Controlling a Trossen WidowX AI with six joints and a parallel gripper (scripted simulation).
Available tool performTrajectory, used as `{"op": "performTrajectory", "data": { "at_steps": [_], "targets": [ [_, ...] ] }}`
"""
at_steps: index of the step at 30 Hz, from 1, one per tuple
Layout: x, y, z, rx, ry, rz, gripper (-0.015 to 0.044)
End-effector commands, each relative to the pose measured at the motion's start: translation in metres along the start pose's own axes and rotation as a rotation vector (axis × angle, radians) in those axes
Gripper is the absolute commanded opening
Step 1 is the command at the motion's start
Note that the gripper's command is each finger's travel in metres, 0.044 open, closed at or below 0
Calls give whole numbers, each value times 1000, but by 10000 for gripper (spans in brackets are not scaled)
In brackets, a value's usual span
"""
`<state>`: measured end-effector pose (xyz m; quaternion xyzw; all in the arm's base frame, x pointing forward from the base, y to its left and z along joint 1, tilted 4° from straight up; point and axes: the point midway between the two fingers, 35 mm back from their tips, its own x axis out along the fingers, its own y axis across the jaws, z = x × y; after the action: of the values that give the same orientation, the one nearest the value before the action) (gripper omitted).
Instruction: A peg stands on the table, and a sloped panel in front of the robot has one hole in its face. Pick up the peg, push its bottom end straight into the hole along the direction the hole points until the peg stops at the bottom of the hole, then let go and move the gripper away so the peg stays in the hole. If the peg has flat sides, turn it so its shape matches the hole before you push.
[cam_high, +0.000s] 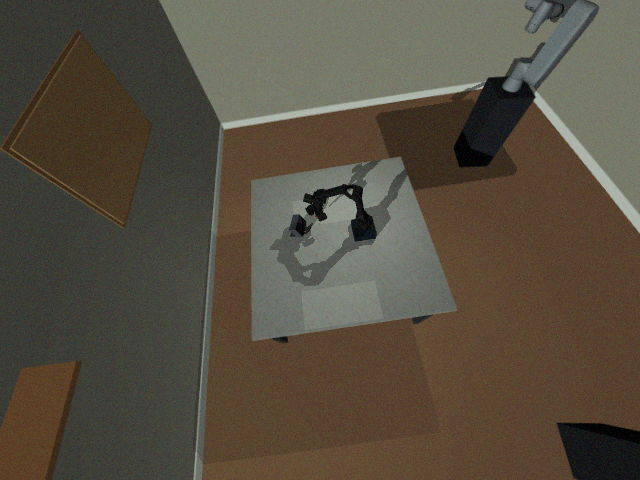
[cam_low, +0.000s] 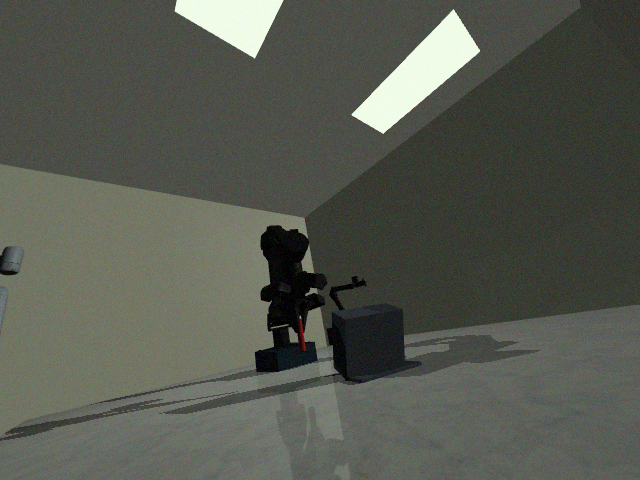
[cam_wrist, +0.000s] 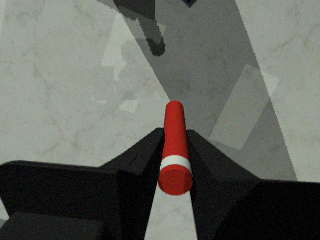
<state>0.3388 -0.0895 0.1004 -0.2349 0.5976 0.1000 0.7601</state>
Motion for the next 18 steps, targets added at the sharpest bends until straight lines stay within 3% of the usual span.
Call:
{"op": "performTrajectory", "data": {
  "at_steps": [1,18],
  "targets": [
    [2,1,3,10,-15,-21,0],
    [10,7,12,51,-72,-83,0]
  ]
}}
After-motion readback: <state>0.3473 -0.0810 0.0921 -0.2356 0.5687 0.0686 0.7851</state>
